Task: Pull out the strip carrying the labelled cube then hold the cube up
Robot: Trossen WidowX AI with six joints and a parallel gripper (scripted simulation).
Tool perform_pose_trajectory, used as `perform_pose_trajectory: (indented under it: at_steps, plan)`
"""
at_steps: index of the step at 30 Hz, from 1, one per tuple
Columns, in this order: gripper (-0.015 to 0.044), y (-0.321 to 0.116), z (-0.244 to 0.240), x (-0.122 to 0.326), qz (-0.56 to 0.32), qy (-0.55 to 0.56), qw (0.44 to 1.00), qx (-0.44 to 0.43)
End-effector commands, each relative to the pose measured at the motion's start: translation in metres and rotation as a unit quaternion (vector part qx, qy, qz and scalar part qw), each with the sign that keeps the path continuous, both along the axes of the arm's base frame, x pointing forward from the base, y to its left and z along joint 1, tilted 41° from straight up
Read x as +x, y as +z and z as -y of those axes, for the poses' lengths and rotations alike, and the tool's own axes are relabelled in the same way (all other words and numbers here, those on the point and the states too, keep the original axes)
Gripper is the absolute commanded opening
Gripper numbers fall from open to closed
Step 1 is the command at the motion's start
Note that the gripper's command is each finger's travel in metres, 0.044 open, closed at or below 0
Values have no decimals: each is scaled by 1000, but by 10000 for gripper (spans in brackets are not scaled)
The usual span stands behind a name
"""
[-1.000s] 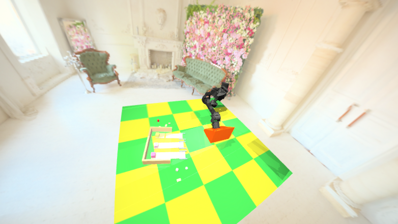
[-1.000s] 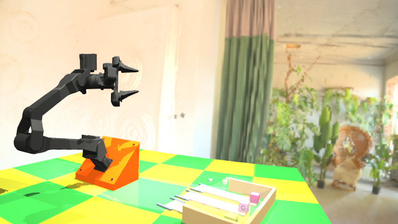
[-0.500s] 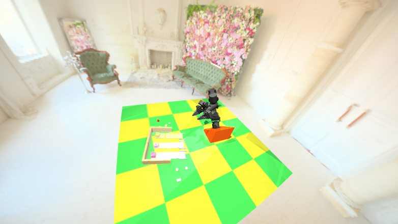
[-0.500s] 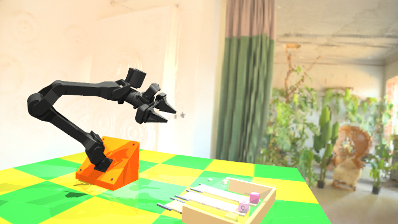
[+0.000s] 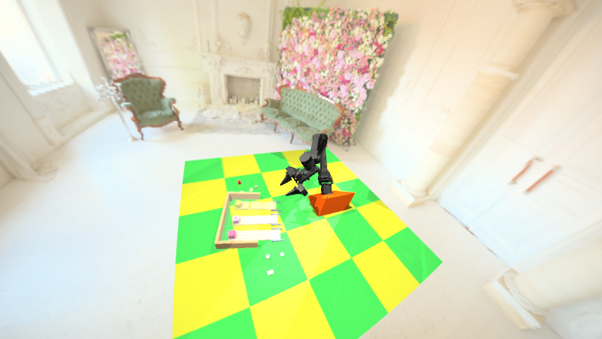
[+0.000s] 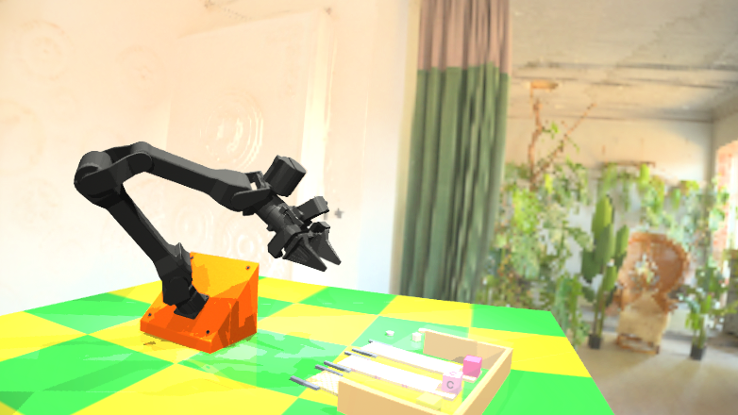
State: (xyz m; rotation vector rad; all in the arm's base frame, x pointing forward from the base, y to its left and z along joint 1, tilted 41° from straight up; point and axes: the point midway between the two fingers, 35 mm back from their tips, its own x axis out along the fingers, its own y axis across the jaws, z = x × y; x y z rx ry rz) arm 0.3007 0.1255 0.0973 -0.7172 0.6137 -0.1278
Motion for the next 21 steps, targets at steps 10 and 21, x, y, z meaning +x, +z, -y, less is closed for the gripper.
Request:
perform_pose_trajectory:
  at_steps: [10,21]
  plan:
    - [59,-53,11,56,-157,-185,970,26]
    - [0,-101,46,74,-257,-390,884,25]
